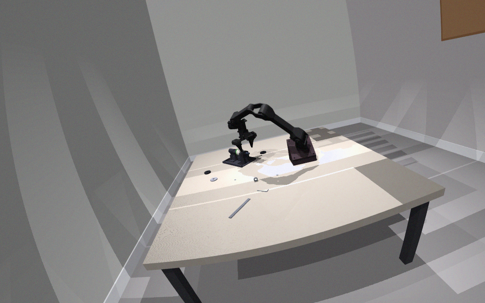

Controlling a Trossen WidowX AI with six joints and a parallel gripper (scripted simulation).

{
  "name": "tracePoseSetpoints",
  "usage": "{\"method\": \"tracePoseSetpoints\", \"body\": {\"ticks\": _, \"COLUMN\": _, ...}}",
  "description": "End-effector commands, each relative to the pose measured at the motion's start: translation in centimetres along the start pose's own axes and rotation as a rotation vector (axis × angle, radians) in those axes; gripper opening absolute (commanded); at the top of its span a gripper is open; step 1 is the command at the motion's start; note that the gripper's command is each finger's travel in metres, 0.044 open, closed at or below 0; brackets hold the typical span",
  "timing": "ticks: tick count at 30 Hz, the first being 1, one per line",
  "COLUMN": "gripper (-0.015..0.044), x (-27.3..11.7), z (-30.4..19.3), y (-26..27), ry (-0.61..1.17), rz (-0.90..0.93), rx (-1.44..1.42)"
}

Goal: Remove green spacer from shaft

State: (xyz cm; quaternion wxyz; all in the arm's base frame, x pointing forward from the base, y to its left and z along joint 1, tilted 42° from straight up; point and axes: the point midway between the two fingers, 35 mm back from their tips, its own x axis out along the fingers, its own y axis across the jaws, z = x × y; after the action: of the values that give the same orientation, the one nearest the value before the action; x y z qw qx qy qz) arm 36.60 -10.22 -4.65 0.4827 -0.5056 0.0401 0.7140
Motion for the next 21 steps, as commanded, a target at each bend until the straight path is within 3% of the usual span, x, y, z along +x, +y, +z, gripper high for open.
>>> {"method": "tracePoseSetpoints", "body": {"ticks": 1, "gripper": 0.044, "x": 0.1, "z": 0.1, "y": -0.1, "ry": -0.004, "rz": -0.005, "rx": -0.065}}
{"method": "tracePoseSetpoints", "body": {"ticks": 21, "gripper": 0.044, "x": 1.6, "z": 0.0, "y": -0.2, "ry": -0.004, "rz": -0.005, "rx": -0.065}}
